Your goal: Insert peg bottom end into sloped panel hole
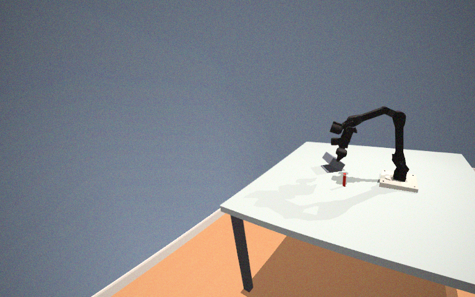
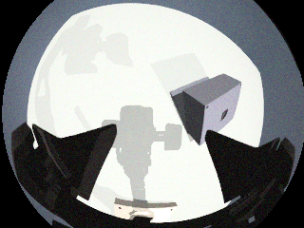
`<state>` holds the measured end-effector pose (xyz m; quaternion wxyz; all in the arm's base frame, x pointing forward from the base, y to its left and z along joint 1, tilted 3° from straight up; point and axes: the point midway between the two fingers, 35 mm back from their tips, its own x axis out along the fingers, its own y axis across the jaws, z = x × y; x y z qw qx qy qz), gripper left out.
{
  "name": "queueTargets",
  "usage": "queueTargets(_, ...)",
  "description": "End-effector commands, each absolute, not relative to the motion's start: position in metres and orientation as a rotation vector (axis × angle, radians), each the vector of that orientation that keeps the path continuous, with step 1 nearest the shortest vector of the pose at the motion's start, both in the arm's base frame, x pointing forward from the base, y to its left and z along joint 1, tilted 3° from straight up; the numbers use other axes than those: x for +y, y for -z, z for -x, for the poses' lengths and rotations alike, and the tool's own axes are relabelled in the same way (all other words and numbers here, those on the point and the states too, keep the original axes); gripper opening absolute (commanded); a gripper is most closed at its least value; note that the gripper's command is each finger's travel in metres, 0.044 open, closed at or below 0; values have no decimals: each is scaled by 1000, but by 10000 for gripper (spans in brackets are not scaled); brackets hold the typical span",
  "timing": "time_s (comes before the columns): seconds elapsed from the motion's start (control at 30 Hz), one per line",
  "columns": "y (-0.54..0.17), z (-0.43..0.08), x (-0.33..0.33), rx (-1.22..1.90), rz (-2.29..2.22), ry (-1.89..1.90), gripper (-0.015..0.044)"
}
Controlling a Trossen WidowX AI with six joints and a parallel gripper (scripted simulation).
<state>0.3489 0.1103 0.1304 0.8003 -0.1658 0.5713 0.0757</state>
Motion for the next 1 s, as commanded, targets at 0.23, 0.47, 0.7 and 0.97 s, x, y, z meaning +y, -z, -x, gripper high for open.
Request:
queueTargets(0.23, -114, -315, 165, 1383, 410, -327, 440)
queueTargets(0.47, -106, -290, 194, 1478, 451, -411, 440)
queueTargets(0.7, -102, -273, 209, 1539, 479, -458, 440)
queueTargets(0.97, -95, -273, 210, 1538, 479, -458, 440)
